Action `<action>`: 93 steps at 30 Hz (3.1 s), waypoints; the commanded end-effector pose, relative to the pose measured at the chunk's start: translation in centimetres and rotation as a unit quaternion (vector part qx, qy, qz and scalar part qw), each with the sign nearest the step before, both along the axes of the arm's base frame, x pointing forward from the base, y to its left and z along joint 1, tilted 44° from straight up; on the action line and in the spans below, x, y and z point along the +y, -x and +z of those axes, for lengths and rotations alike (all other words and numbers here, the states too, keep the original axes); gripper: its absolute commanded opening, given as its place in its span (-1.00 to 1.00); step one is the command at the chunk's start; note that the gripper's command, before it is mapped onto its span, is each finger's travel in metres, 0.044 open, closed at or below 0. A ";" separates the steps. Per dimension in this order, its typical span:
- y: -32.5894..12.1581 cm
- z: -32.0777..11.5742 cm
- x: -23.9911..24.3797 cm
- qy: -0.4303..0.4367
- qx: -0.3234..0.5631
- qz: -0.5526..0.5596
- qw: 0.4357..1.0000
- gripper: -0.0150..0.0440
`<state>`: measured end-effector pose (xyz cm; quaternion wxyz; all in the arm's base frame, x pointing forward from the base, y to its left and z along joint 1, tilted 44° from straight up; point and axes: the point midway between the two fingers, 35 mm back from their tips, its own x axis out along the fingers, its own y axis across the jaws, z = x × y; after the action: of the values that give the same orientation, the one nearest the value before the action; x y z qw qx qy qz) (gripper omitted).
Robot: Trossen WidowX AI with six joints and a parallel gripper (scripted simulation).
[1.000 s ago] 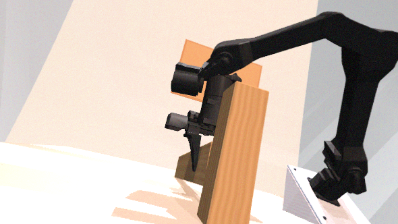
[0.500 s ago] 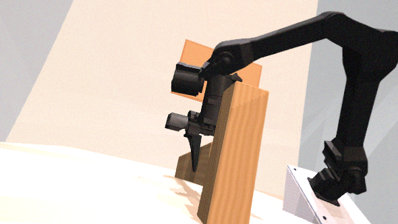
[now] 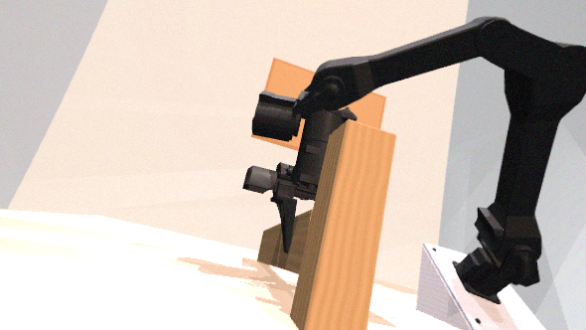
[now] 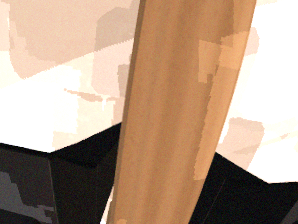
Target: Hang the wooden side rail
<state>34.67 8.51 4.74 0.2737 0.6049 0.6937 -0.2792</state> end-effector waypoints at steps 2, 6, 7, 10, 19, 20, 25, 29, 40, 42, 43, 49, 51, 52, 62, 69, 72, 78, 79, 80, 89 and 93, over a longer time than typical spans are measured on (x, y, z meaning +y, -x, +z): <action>-0.5 0.7 -0.2 -0.001 -0.008 -0.007 1.000 -0.49; -0.5 0.7 -0.2 -0.001 -0.008 -0.007 1.000 -0.49; -0.5 0.8 -0.2 -0.001 -0.008 -0.007 1.000 -0.49; -0.5 0.8 -0.2 -0.001 -0.008 -0.007 1.000 -0.49; -0.4 0.8 -0.1 -0.001 -0.007 -0.007 1.000 -0.49; -0.3 0.8 -0.1 -0.001 -0.007 -0.007 1.000 -0.49; -0.3 0.9 0.0 -0.001 -0.007 -0.007 1.000 -0.49; -0.2 0.9 0.0 -0.001 -0.007 -0.007 1.000 -0.49; -0.2 0.9 0.2 -0.001 -0.007 -0.007 1.000 -0.49; -0.2 0.9 0.2 -0.001 -0.007 -0.007 1.000 -0.49; -0.2 0.9 0.2 -0.001 -0.007 -0.007 1.000 -0.49; -0.3 1.0 0.2 -0.001 -0.007 -0.007 1.000 -0.49; -0.3 1.0 0.2 -0.001 -0.007 -0.007 1.000 -0.49; -0.3 1.0 0.2 -0.001 -0.007 -0.007 1.000 -0.49; -0.4 1.2 0.2 -0.001 -0.007 -0.007 1.000 -0.49; -0.4 1.2 0.3 -0.001 -0.008 -0.007 1.000 -0.49; -0.4 1.2 0.3 -0.001 -0.007 -0.007 1.000 -0.49; -0.3 1.3 0.4 -0.001 -0.007 -0.007 1.000 -0.49; -0.3 1.3 0.4 -0.001 -0.007 -0.007 1.000 -0.49; -0.3 1.3 0.4 -0.001 -0.007 -0.007 1.000 -0.49; -0.2 1.4 0.5 -0.001 -0.007 -0.007 1.000 -0.49; -0.2 1.4 0.5 -0.001 -0.007 -0.007 1.000 -0.49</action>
<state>34.66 9.31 5.57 0.2735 0.6054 0.6934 -0.2791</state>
